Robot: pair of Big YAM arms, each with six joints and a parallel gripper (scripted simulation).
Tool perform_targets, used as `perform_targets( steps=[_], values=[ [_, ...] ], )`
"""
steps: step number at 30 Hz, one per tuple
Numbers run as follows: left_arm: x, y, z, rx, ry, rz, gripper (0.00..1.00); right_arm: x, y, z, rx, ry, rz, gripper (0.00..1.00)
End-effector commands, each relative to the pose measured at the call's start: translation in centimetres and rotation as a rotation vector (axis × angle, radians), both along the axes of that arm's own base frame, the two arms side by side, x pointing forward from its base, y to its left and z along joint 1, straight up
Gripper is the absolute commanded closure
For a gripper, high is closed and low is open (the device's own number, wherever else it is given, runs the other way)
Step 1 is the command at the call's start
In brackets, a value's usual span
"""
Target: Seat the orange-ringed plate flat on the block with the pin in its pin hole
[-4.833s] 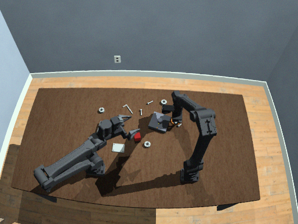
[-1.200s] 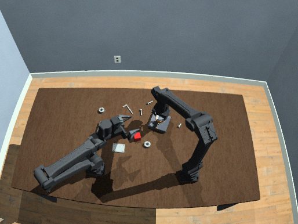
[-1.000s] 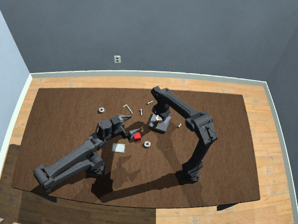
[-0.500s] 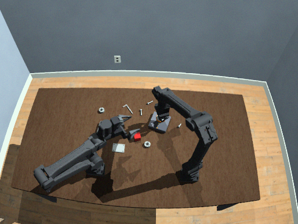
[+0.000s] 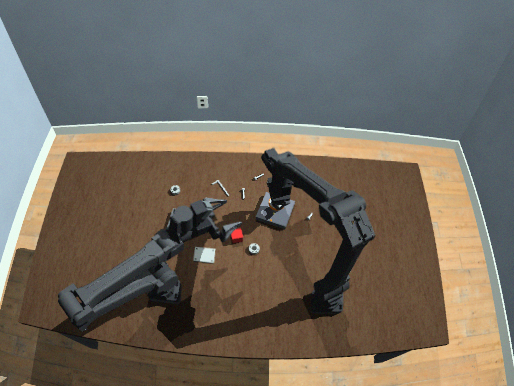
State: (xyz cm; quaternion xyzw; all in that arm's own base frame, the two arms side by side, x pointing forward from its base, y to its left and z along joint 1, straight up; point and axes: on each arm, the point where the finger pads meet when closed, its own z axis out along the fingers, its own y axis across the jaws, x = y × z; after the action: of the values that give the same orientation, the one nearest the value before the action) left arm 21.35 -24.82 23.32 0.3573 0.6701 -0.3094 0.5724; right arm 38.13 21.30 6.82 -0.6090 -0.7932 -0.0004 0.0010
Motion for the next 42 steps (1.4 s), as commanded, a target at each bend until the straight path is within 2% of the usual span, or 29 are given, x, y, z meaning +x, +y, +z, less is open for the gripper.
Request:
perform_targets(
  steps=[1,13,14,16,17,24,26,28,30,33,42],
  values=[
    [0.3,-0.2,1.0,-0.012,-0.017,0.003,0.00,0.6,0.3,-1.2,-0.002,-0.002,-0.012,0.41],
    [0.3,-0.2,1.0,-0.012,-0.017,0.003,0.00,0.6,0.5,-1.5,-0.004,-0.002,-0.023,0.41],
    [0.3,-0.2,1.0,-0.012,-0.017,0.003,0.00,1.5,1.0,-0.8,0.007,-0.022,-0.023,0.41],
    [0.3,-0.2,1.0,-0.012,-0.017,0.003,0.00,1.5,1.0,-0.9,0.007,-0.023,-0.022,0.41],
    [0.3,-0.2,1.0,-0.012,-0.017,0.003,0.00,0.6,0.5,-1.8,-0.005,-0.003,-0.022,0.41],
    [0.3,-0.2,1.0,-0.012,-0.017,0.003,0.00,0.6,0.5,-2.6,-0.007,0.001,-0.009,0.41],
    [0.3,-0.2,1.0,-0.012,-0.017,0.003,0.00,0.6,0.6,-3.1,-0.007,0.001,-0.008,0.41],
    [0.3,-0.2,1.0,-0.012,-0.017,0.003,0.00,-0.4,0.0,-4.4,-0.019,0.022,-0.007,0.41],
    [0.3,-0.2,1.0,-0.012,-0.017,0.003,0.00,0.6,0.6,-4.2,-0.009,0.004,-0.006,0.41],
    [0.3,-0.2,1.0,-0.012,-0.017,0.003,0.00,-0.8,0.0,-5.6,-0.032,0.042,-0.003,0.41],
    [0.3,-0.2,1.0,-0.012,-0.017,0.003,0.00,-0.7,-0.1,-6.9,-0.031,0.036,-0.007,0.41]
  ],
)
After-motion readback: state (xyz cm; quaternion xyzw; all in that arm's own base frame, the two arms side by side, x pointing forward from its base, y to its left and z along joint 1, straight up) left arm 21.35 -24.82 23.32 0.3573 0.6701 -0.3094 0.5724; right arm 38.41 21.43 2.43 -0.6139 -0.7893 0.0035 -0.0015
